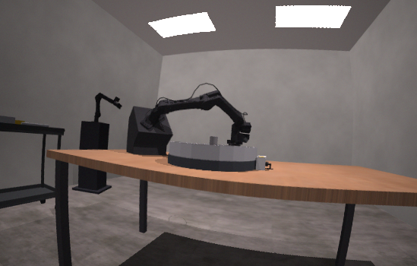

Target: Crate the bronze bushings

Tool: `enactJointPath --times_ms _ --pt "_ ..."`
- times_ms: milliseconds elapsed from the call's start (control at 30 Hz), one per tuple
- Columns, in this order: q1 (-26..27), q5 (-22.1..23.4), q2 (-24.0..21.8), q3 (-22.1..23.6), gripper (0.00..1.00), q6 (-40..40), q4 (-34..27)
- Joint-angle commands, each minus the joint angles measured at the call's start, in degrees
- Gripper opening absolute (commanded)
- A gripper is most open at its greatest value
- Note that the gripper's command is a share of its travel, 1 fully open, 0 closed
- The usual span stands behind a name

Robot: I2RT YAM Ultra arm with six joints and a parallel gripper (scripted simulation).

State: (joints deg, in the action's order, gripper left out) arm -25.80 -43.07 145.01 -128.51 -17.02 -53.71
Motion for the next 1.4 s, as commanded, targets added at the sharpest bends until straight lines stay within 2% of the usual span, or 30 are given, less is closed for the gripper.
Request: enactJointPath --times_ms 0,233,1367 --pt "-2.0 0.0 -2.0 -0.2 0.00 0.3 1.0" --pt "-2.0 -0.1 -1.8 -1.5 0.00 0.4 -0.7" --pt "-2.0 -0.1 -1.8 -1.5 0.00 0.4 -0.7"
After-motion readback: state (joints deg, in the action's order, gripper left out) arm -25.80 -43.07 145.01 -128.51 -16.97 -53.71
